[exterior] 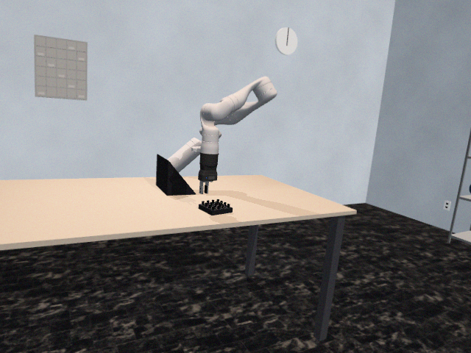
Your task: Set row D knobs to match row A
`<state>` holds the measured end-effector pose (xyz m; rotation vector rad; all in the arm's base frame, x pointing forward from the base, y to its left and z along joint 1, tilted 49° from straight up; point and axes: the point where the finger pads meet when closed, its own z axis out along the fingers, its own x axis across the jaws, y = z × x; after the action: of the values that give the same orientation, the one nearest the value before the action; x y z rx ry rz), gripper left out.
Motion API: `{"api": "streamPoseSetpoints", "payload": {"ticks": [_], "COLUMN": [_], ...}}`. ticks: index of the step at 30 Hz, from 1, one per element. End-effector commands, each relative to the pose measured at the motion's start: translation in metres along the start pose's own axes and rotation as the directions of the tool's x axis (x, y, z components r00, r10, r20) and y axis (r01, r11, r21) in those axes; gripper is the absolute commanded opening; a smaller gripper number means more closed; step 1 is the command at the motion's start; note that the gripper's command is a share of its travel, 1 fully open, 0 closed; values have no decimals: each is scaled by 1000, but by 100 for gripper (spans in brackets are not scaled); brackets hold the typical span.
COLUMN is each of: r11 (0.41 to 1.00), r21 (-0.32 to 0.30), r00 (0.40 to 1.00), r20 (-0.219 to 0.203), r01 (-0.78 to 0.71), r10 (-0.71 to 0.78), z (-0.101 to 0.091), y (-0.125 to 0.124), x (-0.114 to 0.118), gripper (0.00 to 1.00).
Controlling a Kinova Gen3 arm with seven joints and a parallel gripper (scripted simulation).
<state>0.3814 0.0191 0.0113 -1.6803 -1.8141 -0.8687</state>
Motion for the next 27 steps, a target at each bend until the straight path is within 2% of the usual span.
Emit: {"api": "streamPoseSetpoints", "payload": {"ticks": [1, 8, 27], "r11": [1000, 1000, 1000], "r21": [-2, -2, -3], "r00": [1000, 1000, 1000], "r20": [3, 3, 3], "r01": [5, 5, 7], "r10": [-5, -5, -7], "z": [8, 18, 27], "y": [0, 0, 0], "x": [-1, -1, -2], "gripper": [46, 46, 46]}}
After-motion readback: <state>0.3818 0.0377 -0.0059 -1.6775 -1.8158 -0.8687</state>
